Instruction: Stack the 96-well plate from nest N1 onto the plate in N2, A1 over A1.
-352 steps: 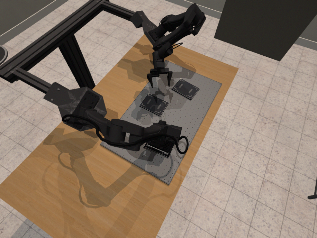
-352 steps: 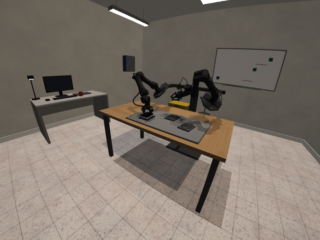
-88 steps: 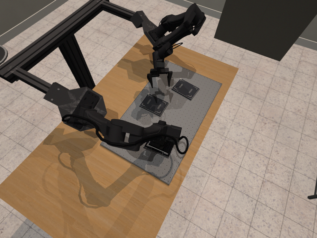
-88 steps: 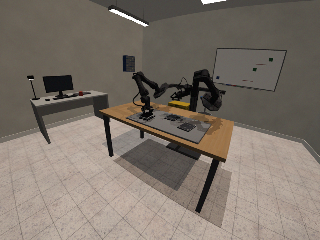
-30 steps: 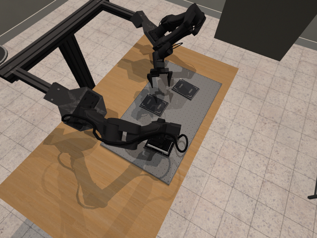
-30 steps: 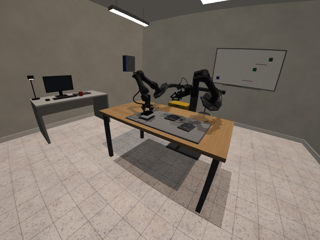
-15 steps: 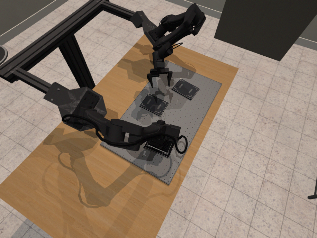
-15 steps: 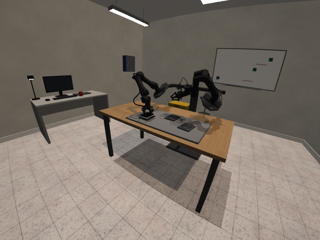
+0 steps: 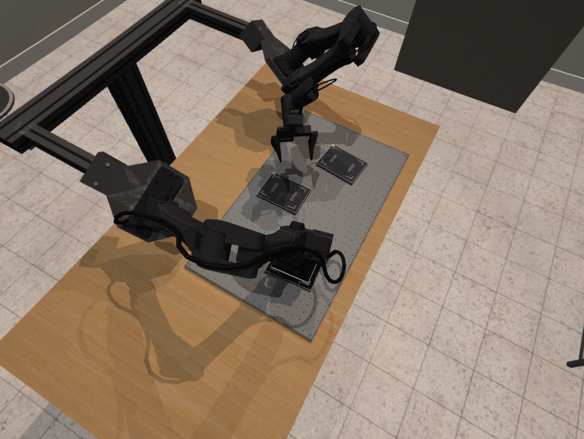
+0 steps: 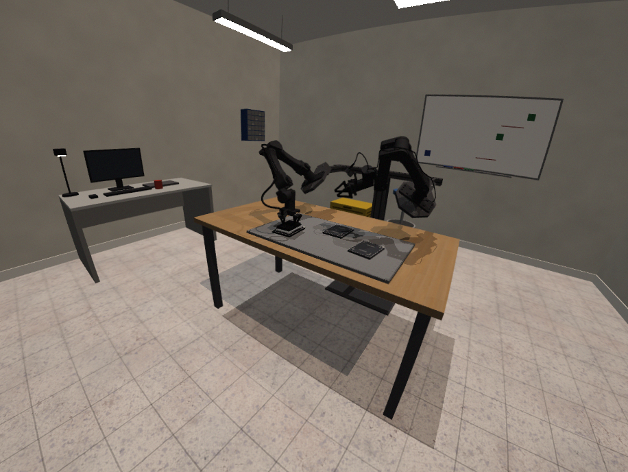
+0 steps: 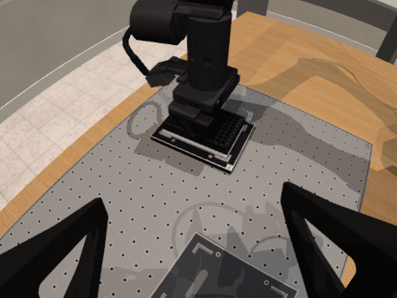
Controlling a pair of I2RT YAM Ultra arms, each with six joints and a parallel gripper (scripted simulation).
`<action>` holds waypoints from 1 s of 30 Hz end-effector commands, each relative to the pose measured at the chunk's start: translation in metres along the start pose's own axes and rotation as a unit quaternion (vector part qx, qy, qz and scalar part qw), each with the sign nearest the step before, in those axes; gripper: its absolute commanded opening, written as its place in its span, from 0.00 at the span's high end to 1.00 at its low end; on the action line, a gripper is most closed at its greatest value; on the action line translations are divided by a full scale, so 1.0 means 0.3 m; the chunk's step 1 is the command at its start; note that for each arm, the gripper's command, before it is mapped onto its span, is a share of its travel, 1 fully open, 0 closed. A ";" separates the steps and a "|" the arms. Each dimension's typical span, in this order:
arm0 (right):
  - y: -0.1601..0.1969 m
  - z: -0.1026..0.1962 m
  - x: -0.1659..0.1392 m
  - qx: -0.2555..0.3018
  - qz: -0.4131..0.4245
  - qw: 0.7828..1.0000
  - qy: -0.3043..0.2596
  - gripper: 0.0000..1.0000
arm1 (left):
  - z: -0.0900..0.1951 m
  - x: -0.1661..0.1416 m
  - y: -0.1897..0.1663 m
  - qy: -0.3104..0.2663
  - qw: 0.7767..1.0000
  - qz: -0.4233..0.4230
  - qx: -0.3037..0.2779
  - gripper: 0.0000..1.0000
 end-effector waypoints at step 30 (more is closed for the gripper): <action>-0.011 0.153 0.059 0.003 -0.016 0.999 -0.033 0.00 | 0.012 -0.016 -0.019 -0.002 1.000 -0.009 -0.015 0.00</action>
Point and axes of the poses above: on each arm, the point where the finger pads meet when closed, its own z axis back along the fingers, its own y axis across the jaws, x = y × z, the point moved 8 cm from there along z, back along the fingers, and after that the axes turned 4 degrees about z, right-handed, at the moved point
